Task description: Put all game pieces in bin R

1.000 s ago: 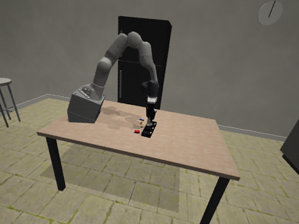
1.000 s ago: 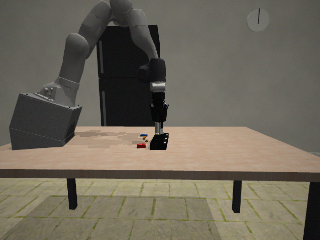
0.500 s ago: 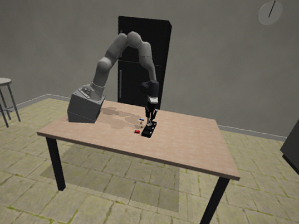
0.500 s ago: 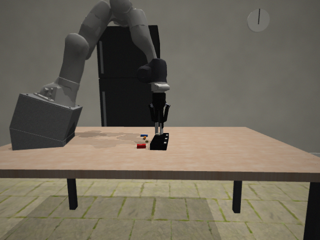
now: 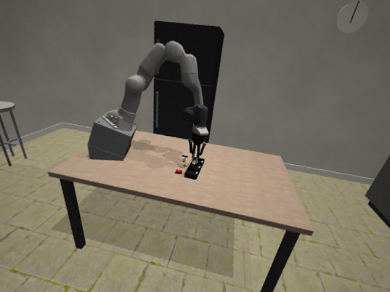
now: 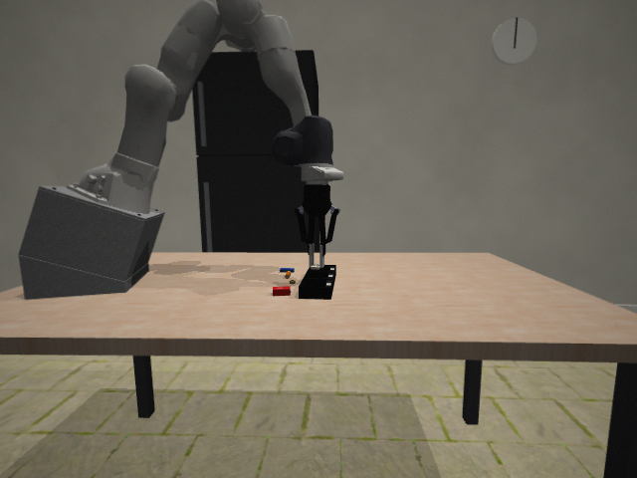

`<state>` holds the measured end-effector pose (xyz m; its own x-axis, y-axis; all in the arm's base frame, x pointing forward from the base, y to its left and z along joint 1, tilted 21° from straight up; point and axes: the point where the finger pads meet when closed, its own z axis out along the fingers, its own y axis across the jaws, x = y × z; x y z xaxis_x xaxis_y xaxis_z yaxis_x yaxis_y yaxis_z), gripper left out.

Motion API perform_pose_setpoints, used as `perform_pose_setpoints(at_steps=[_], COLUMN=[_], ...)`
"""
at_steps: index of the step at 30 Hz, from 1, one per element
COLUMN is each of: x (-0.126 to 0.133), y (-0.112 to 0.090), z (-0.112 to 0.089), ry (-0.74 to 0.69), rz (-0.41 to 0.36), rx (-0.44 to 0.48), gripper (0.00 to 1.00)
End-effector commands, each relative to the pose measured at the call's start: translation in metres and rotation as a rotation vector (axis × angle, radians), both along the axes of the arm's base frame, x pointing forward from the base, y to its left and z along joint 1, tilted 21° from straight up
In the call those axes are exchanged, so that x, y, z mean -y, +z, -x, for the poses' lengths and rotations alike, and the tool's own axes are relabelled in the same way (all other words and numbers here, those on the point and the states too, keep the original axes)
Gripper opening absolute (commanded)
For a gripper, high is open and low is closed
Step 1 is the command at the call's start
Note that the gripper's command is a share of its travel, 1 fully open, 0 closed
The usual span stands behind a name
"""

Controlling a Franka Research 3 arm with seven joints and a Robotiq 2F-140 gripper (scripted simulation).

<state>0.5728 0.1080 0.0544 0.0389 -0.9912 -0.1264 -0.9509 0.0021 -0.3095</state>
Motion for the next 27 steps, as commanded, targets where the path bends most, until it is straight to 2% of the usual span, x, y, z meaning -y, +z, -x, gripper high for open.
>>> perform_pose_setpoints(at_steps=[1,22,27], x=[-0.0008,0.0006,-0.001], y=[-0.0001,0.0004,-0.009], z=[0.0012,-0.0007,-0.0038], ry=[0.112,0.112,0.112], rz=[0.004,0.004,0.004], rx=[0.021,0.021,0.021], gripper=[0.13,0.13,0.13])
